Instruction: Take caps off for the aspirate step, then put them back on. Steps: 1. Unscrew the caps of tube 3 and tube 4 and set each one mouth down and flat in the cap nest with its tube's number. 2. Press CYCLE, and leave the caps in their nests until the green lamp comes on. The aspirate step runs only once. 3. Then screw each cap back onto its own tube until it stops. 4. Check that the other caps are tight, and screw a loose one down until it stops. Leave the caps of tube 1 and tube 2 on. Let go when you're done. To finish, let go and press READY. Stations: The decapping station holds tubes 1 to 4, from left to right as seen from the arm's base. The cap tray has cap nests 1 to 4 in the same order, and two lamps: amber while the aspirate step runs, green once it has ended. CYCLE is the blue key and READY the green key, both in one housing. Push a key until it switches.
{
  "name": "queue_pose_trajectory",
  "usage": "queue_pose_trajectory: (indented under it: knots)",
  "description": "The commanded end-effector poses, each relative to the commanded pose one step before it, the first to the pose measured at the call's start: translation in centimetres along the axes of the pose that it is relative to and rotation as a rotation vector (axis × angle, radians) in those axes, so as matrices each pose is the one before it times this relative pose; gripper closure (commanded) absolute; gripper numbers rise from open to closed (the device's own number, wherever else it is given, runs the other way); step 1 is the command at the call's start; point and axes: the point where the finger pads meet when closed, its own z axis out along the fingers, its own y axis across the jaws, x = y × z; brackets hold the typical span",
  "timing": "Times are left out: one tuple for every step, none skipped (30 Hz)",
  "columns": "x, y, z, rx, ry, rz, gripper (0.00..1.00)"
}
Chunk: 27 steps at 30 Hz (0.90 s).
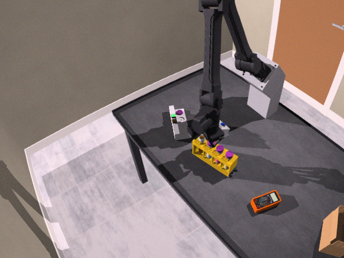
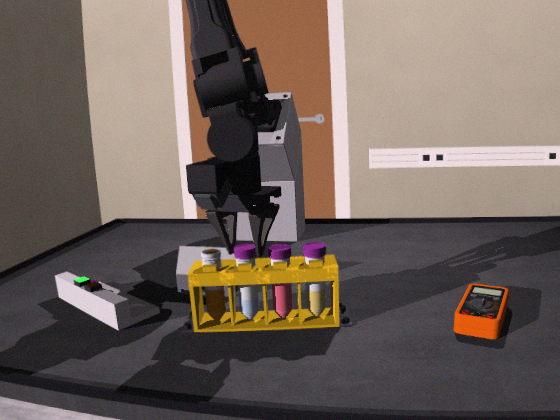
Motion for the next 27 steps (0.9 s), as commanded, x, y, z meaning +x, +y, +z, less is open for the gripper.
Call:
queue_pose_trajectory:
  knots:
    - [-1.793,0.908,-1.105,-0.02235,-0.03889,-0.06831,0.51]
    - [0.001,0.007,-0.002,-0.00008,0.00001,-0.04011,0.51]
    - [0.0,0.0,0.0,0.0,0.0,0.0,0.51]
    - [0.0,0.0,0.0,0.0,0.0,0.0,0.51]
    - [-0.001,0.001,0.0,-0.00002,-0.00001,-0.04,0.51]
    - [0.001,0.006,-0.002,-0.00007,0.0,-0.04009,0.51]
    - [0.003,0.016,-0.001,-0.00073,0.00011,-0.04007,0.51]
    - [0.003,0.021,-0.001,-0.00102,0.00012,-0.04006,0.51]
    - [0.002,0.015,-0.001,-0.00071,0.00005,-0.04005,0.51]
    - [0.0,0.007,-0.001,-0.00027,0.0,-0.04004,0.51]
    - [0.0,0.003,0.0,-0.00004,-0.00001,-0.04004,0.51]
    - [0.0,0.002,0.0,-0.00004,-0.00001,-0.04003,0.51]
    - [0.0,0.002,0.0,-0.00003,-0.00001,-0.04003,0.51]
    - [-0.001,0.019,-0.002,-0.00028,-0.00002,-0.04026,0.51]
    - [0.005,-0.064,0.009,0.00091,0.00014,-0.03911,0.51]
    - [0.0,0.001,0.0,-0.00002,0.0,-0.04002,0.51]
    - [0.024,0.02,-0.001,-0.00022,0.0,-0.04021,0.51]
    - [0.023,0.025,0.0,-0.00028,-0.00002,-0.04027,0.51]
    - [0.023,0.03,0.0,-0.00033,-0.00004,-0.04032,0.51]
    - [0.0,0.0,0.0,0.0,0.0,0.0,0.51]
    - [0.0,0.0,0.0,0.0,0.0,0.0,0.51]
    - [0.012,0.069,-0.004,-0.00084,-0.00023,-0.04086,0.51]
    - [0.027,0.038,0.034,-0.00038,0.00022,-0.02573,0.51]
    - [0.027,0.031,0.034,-0.00028,0.00025,-0.00023,0.51]
    - [0.026,0.027,0.033,-0.00022,0.00025,-0.00017,0.51]
    - [0.032,0.014,0.032,-0.00003,0.00031,0.00003,0.51]
    - [0.039,0.0,0.031,0.00018,0.00036,0.00024,0.51]
